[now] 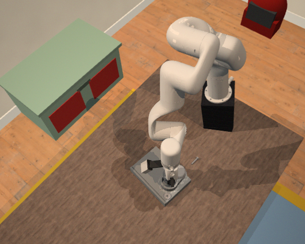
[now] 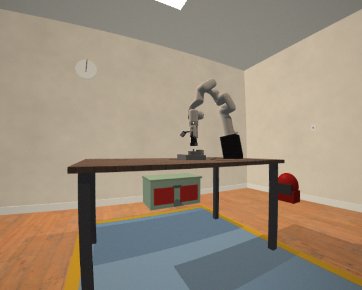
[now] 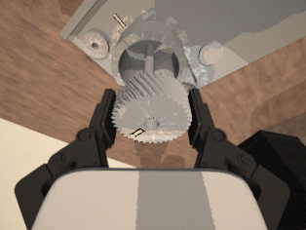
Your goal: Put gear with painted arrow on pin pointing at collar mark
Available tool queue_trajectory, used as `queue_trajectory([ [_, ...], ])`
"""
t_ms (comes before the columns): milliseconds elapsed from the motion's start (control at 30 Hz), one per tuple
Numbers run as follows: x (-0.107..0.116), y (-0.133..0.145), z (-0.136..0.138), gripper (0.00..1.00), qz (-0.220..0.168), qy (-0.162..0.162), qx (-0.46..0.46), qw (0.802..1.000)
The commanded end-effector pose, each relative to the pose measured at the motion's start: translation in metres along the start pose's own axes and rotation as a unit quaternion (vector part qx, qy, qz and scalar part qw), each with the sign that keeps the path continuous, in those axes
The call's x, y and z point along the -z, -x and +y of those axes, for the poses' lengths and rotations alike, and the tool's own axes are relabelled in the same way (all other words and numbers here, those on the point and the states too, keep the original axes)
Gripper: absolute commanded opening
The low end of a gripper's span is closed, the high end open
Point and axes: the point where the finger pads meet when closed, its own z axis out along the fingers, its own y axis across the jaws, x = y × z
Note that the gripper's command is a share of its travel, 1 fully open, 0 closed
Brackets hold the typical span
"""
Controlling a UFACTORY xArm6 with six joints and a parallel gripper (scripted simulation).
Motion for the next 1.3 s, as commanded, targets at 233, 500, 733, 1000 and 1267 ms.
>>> queue_trajectory([
  [233, 0.0010, -0.0008, -0.0020, 0.00, 0.002, -0.001, -0.009, 1.000],
  [500, 0.0007, -0.0012, -0.0027, 0.00, 0.002, -0.001, -0.034, 0.999],
  [733, 0.0006, -0.0015, -0.0031, 0.00, 0.002, -0.001, -0.060, 0.998],
  [1000, 0.0006, -0.0015, -0.0031, 0.00, 0.002, -0.001, -0.119, 0.993],
  [1267, 0.0006, -0.0015, -0.0031, 0.00, 0.002, -0.001, -0.178, 0.984],
])
